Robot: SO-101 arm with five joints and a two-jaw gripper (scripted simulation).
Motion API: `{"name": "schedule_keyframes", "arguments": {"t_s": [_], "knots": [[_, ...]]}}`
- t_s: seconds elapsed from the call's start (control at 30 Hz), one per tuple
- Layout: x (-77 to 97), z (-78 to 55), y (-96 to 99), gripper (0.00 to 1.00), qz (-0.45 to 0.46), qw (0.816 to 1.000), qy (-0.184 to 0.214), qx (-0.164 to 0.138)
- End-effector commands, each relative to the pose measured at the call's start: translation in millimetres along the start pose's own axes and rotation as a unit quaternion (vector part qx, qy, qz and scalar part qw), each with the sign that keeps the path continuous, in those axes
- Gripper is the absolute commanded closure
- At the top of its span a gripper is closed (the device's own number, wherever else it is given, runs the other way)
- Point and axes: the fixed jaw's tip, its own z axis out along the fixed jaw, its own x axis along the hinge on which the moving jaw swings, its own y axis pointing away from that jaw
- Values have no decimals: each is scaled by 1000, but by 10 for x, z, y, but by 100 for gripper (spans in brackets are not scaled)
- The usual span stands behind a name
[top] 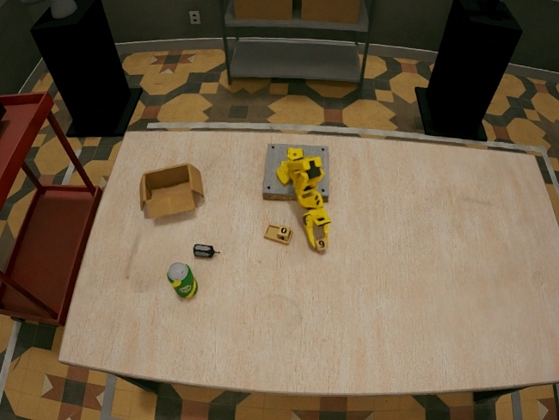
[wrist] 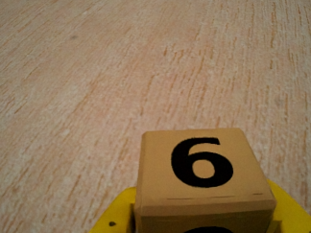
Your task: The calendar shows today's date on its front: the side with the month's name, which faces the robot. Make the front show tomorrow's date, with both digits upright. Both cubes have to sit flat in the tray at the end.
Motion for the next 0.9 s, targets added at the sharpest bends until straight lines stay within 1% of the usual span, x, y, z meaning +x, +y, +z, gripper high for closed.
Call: {"name": "schedule_keyframes", "arguments": {"t_s": [0.0, 0.27, 0.57, 0.87], "knots": [[-13, 15, -14, 100, 0, 1000, -10, 3], [-9, 16, -14, 99, 0, 1000, -10, 3], [-9, 16, -14, 83, 0, 1000, -10, 3], [-9, 16, -14, 81, 0, 1000, -10, 3]]}}
